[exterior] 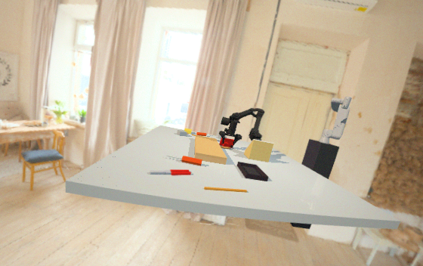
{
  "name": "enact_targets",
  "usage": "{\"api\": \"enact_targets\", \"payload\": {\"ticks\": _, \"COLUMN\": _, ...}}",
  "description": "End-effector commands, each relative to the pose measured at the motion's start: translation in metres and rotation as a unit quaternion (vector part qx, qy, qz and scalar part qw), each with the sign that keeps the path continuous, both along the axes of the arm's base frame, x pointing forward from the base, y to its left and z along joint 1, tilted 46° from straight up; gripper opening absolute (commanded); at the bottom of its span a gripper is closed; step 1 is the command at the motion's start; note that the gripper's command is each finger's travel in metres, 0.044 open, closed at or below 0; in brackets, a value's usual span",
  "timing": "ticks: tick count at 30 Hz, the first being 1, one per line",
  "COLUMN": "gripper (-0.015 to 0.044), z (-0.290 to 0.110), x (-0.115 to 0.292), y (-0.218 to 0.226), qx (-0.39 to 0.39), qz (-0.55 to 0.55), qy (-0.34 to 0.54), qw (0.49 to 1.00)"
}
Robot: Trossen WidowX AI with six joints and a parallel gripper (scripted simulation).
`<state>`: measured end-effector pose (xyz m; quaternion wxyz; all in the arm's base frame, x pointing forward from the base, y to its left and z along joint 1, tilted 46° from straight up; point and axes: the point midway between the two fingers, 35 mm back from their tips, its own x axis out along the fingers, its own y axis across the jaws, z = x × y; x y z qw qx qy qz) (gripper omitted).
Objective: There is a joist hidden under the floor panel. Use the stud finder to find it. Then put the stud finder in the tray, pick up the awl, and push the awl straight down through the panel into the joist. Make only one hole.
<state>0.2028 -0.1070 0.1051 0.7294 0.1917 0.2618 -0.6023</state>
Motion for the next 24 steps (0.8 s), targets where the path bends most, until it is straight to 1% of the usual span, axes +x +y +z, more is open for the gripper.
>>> {"api": "enact_targets", "payload": {"ticks": 1, "gripper": 0.0407, "z": -0.002, "x": -0.002, "y": -0.001, "qx": -0.002, "qz": 0.001, "qy": 0.004, "qw": 1.0}}
{"api": "enact_targets", "payload": {"ticks": 11, "gripper": 0.034, "z": -0.002, "x": -0.002, "y": -0.001, "qx": -0.002, "qz": 0.001, "qy": 0.004, "qw": 1.0}}
{"api": "enact_targets", "payload": {"ticks": 24, "gripper": 0.0, "z": 0.006, "x": -0.002, "y": 0.009, "qx": 0.002, "qz": 0.001, "qy": 0.005, "qw": 1.0}}
